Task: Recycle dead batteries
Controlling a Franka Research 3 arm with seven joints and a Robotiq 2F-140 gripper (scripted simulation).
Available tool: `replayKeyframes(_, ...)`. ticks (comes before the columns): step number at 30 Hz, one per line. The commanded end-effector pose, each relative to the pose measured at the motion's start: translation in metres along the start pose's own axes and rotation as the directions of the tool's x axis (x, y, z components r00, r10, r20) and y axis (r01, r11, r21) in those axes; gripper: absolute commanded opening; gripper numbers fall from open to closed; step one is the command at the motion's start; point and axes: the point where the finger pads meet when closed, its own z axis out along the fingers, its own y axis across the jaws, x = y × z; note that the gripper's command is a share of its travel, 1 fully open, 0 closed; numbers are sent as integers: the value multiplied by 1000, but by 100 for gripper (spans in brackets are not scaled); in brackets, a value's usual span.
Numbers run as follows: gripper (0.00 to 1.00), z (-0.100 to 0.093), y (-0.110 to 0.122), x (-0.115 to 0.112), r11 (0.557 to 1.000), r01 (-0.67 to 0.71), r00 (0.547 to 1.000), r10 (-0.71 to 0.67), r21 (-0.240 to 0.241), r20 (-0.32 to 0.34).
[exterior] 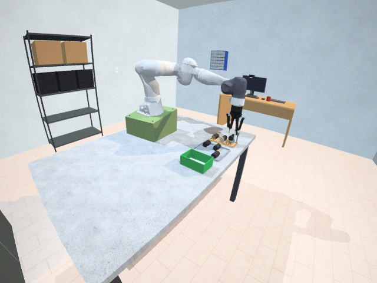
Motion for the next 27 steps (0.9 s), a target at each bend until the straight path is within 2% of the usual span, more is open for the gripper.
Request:
replayKeyframes(1, 16, 2, 0, 0, 1000, 3, 1000, -3, -3, 0)
replayKeyframes(19, 16, 27, 1, 0, 1000, 3, 1000, -3, -3, 0)
replayKeyframes(27, 16, 31, 1, 0, 1000, 3, 1000, -3, -3, 0)
